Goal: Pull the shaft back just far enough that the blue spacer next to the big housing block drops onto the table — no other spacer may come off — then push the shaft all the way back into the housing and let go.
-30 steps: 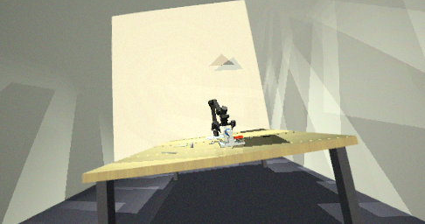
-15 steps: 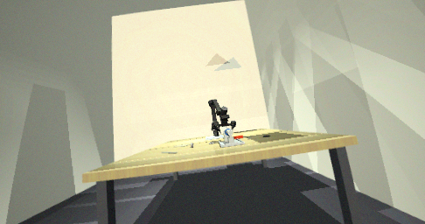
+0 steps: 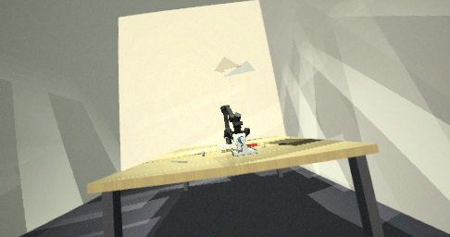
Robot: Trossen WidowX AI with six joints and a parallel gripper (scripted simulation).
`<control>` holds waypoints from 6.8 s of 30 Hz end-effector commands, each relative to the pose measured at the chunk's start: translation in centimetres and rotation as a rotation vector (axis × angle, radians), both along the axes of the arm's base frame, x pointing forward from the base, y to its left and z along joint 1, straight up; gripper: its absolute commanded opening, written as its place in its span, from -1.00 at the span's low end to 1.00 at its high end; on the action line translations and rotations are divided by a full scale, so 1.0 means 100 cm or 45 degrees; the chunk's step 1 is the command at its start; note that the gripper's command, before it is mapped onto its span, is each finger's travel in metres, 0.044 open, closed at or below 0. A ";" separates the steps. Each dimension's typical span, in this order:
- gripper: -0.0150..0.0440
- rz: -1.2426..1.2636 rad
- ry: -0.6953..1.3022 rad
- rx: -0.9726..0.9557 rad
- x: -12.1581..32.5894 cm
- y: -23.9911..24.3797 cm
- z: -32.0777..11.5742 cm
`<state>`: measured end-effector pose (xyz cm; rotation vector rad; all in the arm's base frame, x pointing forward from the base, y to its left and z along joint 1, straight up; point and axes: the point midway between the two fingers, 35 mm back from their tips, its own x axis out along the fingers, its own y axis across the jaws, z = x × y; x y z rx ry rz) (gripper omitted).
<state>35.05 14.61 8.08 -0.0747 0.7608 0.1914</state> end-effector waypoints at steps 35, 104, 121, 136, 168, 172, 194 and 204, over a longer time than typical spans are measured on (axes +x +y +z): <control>1.00 0.008 0.000 -0.002 0.013 0.003 -0.013; -0.49 0.008 0.001 -0.002 -0.002 0.000 -0.013; -0.49 0.008 0.001 -0.003 -0.004 0.000 -0.013; -0.49 0.008 0.001 -0.003 -0.006 -0.001 -0.013; -0.49 0.008 0.002 -0.003 -0.010 -0.002 -0.013; -0.49 0.008 0.002 -0.003 -0.010 -0.002 -0.013; -0.49 0.008 0.002 -0.003 -0.013 -0.002 -0.013; -0.49 0.008 0.002 -0.003 -0.014 -0.003 -0.013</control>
